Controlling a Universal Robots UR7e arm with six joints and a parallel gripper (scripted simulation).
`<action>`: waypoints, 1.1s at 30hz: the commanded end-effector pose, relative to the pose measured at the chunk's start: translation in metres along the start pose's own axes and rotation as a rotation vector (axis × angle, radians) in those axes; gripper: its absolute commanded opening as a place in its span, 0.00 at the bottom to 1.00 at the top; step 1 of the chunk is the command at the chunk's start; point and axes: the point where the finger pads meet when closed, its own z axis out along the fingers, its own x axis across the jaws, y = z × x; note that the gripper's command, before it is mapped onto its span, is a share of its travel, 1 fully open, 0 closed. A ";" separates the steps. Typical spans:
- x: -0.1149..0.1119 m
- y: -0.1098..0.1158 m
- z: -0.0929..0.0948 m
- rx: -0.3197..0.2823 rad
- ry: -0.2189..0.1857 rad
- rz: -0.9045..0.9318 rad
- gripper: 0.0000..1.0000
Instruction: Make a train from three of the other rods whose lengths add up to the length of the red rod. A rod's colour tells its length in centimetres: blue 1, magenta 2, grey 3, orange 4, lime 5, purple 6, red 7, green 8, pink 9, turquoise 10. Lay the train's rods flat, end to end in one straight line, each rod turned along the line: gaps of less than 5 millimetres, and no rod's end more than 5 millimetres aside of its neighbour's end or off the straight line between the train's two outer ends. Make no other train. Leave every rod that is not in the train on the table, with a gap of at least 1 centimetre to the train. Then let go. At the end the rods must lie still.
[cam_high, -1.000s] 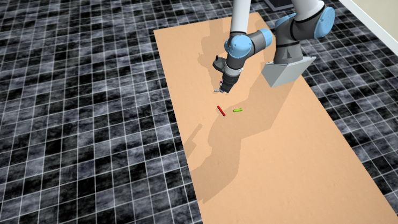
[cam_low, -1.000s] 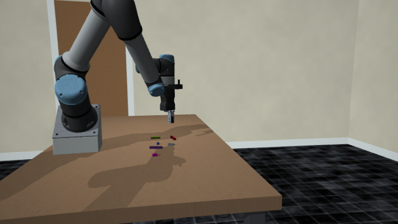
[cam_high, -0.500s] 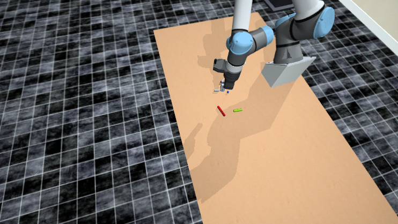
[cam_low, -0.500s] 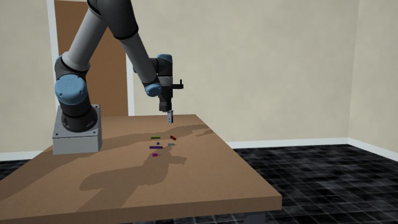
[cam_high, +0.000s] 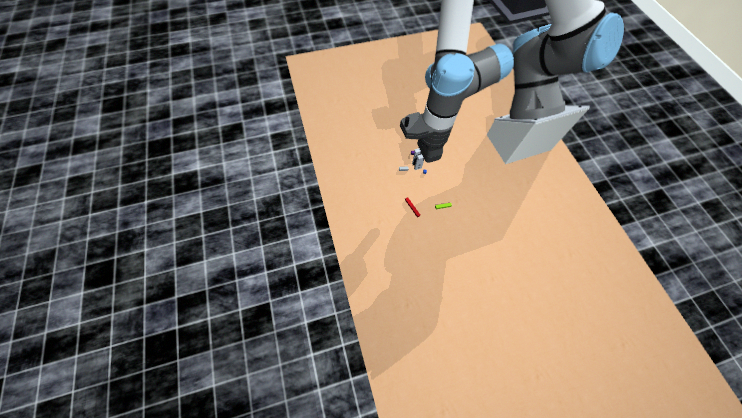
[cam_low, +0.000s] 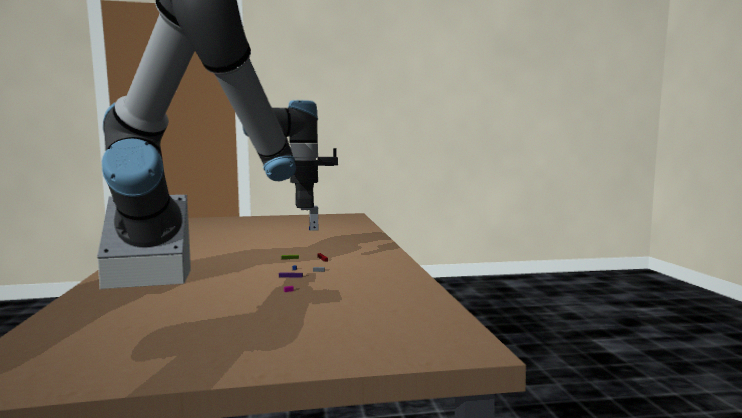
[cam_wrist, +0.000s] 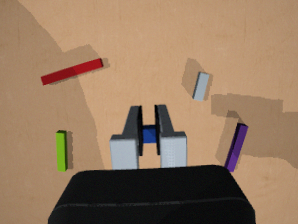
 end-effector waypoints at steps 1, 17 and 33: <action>0.000 0.004 0.000 0.009 -0.008 -0.167 0.24; 0.002 0.022 0.000 0.011 -0.006 -0.645 0.24; 0.005 0.040 0.000 0.012 -0.003 -1.010 0.24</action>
